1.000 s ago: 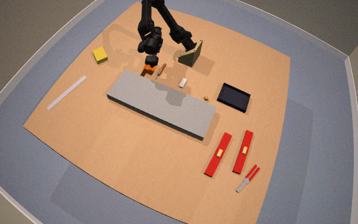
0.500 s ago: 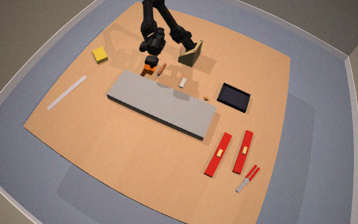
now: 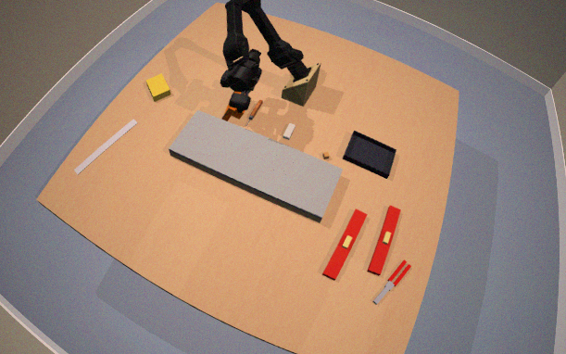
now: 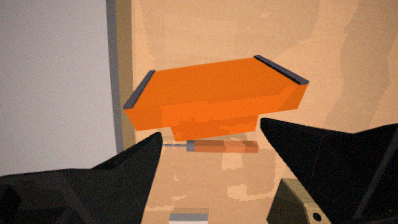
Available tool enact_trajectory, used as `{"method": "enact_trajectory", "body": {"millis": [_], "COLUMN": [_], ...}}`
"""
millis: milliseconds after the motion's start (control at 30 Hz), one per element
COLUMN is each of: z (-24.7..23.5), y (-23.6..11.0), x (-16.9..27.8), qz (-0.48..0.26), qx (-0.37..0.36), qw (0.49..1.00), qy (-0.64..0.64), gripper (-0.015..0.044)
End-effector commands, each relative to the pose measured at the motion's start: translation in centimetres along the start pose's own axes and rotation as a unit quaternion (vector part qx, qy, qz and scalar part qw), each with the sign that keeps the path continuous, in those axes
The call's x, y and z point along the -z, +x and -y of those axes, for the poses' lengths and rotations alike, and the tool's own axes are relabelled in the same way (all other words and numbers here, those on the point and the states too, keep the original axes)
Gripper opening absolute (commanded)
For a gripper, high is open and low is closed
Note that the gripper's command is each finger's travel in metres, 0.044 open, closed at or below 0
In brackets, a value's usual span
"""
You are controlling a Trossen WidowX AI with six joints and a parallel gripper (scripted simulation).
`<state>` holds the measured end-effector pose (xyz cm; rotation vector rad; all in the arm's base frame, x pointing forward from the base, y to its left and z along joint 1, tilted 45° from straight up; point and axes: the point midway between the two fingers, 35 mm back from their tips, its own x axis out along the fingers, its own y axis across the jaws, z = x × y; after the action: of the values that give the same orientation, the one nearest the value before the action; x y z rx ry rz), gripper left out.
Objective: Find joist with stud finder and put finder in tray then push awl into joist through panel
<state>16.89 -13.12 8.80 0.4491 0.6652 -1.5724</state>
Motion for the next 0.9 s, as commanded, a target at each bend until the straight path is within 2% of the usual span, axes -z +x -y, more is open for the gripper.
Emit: {"method": "enact_trajectory", "body": {"millis": [0,400,867], "z": [0.2,0.4,0.4], "y": [0.8,2.4,2.4], "x": [0.1,0.1,0.1], "qz": [0.002,0.005,0.005], "qx": [0.003,0.004,0.004], "qw": [1.000,1.000,1.000], "qy": [-0.004,-0.004,-0.004], "gripper": [0.0440,0.0440,0.0347]}}
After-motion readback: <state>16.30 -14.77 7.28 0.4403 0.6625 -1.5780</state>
